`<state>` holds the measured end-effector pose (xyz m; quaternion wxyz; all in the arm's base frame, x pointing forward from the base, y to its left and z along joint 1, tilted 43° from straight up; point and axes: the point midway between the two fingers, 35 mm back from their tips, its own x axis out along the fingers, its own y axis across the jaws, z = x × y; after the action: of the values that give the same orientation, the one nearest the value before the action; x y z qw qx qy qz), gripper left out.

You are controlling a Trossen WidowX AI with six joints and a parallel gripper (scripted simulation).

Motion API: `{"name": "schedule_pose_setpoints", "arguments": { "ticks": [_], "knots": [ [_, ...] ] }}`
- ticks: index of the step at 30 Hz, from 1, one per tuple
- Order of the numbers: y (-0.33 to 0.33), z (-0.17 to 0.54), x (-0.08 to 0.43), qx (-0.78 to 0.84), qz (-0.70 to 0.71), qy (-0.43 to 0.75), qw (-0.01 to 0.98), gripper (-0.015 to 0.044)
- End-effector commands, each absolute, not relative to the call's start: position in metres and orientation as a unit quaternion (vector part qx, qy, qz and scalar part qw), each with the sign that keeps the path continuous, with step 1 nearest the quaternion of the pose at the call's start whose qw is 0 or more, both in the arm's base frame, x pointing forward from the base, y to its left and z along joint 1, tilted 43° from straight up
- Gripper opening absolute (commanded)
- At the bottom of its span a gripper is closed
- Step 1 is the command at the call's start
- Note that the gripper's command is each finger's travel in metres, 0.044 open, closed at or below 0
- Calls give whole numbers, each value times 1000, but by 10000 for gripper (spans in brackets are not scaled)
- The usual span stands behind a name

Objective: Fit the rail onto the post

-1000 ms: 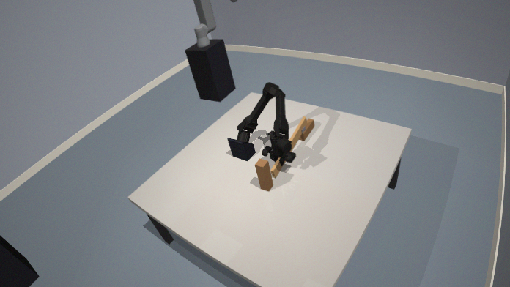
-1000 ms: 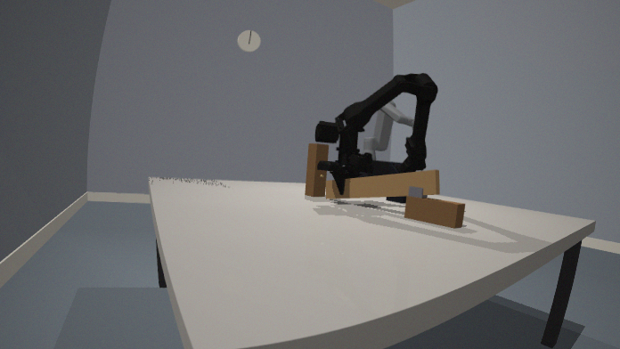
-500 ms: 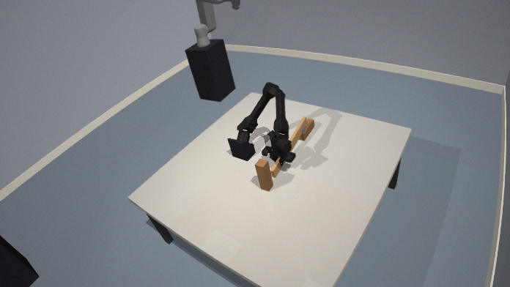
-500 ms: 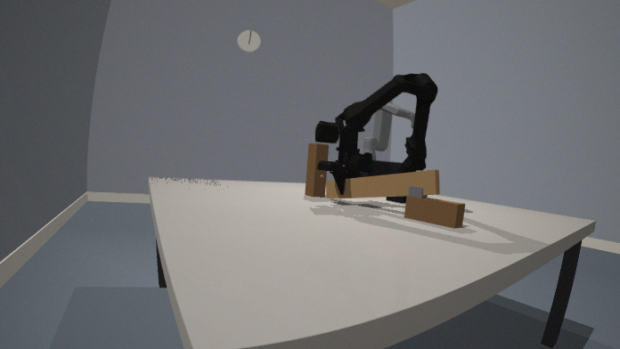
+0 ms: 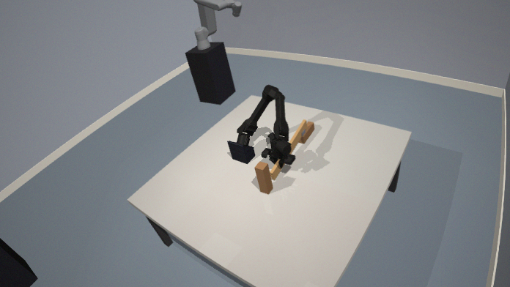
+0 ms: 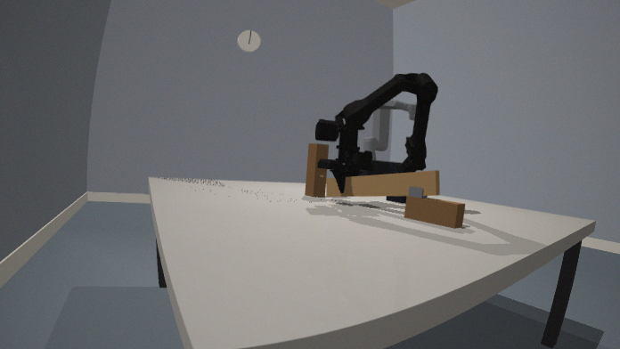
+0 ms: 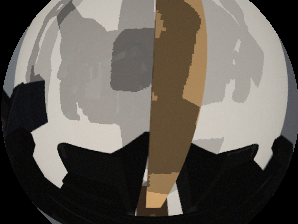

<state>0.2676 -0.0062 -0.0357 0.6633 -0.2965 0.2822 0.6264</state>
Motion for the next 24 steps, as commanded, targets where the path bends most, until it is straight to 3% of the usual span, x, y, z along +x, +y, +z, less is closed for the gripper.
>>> {"name": "schedule_pose_setpoints", "arguments": {
  "ticks": [1, 24],
  "knots": [
    [-9, -32, 270, -296, 624, 278, 668, 0],
    [-17, -23, 270, -296, 624, 278, 668, 0]
  ]
}}
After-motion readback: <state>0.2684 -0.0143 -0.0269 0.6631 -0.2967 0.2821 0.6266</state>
